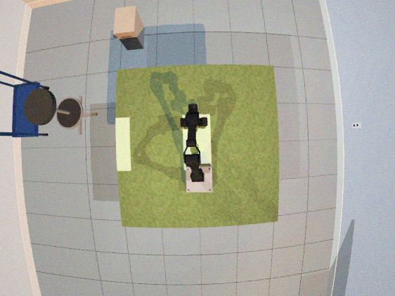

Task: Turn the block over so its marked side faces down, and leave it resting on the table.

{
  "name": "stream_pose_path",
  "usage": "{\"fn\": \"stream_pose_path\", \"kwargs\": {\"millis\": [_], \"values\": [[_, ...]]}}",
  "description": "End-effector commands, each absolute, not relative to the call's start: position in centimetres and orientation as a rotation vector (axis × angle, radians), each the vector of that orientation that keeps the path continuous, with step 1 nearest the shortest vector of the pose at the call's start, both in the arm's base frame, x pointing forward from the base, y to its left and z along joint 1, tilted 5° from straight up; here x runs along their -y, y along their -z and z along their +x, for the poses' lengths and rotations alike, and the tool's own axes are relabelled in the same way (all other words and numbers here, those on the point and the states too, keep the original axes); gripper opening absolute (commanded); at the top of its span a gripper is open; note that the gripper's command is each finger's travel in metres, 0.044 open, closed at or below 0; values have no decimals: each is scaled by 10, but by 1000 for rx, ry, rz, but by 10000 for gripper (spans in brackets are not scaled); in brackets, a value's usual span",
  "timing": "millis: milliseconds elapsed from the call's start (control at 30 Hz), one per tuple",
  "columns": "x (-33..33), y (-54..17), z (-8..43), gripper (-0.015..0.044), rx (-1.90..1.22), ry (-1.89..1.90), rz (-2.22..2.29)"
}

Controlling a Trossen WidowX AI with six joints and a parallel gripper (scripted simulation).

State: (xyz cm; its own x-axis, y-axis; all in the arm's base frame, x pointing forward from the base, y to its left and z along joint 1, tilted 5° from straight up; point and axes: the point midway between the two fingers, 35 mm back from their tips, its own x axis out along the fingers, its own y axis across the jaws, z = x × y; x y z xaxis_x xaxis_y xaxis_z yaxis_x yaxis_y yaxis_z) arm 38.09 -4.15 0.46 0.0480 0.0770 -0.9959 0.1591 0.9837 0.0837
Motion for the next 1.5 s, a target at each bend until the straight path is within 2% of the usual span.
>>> {"fn": "stream_pose_path", "kwargs": {"millis": [0, 500, 633, 900, 1467], "values": [[41, -3, 380, 203, -1526, 66, 192], [41, -3, 380, 103, -1526, 66, 192], [43, -22, 380, 0, -1526, 66, 192], [44, -33, 379, 0, -1516, 67, 191], [44, -25, 382, 0, -1268, 90, 172]]}}
